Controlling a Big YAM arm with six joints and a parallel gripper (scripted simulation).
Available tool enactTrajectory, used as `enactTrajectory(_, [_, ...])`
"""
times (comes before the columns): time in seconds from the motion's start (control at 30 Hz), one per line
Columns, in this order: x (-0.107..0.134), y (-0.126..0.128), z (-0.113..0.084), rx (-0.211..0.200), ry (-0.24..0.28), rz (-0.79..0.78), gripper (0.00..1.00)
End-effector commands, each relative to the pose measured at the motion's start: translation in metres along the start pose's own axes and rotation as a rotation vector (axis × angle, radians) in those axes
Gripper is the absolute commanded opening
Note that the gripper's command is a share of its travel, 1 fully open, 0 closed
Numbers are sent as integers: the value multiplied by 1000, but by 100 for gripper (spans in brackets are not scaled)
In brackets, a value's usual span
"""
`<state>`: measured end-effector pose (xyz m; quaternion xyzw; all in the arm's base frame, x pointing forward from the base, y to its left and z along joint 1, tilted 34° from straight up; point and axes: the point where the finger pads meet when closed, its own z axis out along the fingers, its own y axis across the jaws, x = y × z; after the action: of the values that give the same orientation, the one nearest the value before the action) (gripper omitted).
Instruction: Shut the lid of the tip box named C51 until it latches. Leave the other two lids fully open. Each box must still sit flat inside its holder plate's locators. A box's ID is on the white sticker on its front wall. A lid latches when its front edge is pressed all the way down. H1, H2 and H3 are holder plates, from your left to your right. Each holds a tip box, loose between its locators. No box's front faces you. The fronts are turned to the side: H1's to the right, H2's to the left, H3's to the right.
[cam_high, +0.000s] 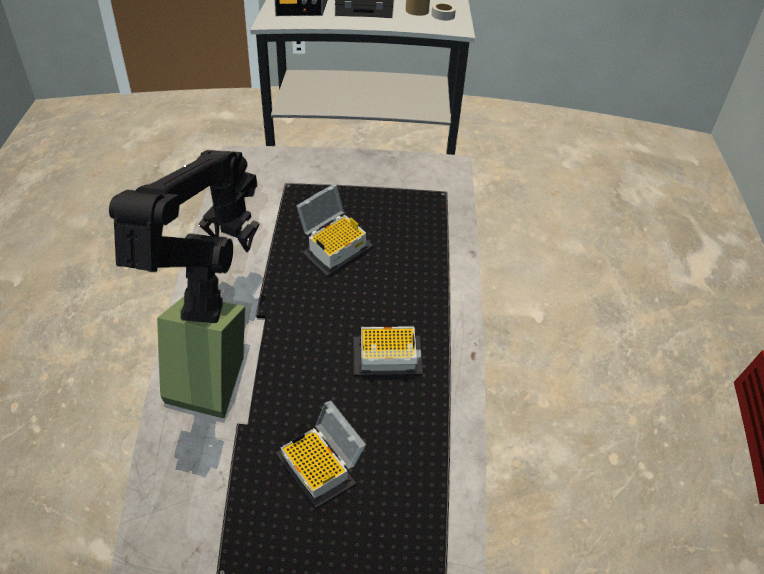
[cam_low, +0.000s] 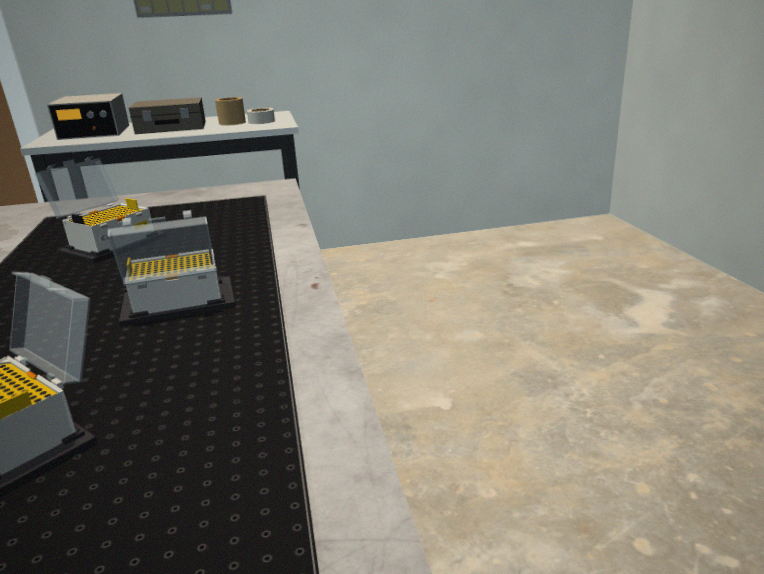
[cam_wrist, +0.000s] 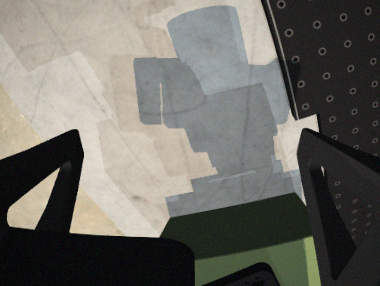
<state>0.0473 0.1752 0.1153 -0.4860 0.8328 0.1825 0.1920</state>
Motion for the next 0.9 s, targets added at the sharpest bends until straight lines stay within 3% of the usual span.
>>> enactTrajectory(0.0, [-2,1,-2,-1,-6,0,100])
enactTrajectory(0.03, [-2,1,-2,-1,-6,0,100])
enactTrajectory(0.07, [-21,0,-20,-4,-19,37,100])
enactTrajectory(0.2, [-34,-10,-32,4,38,156,100])
enactTrajectory(0.53, [-61,-38,-50,-1,158,478,100])
enactTrajectory(0.63, [-64,-41,-52,-5,167,488,100])
enactTrajectory(0.87, [-83,-64,-63,-27,226,734,100])
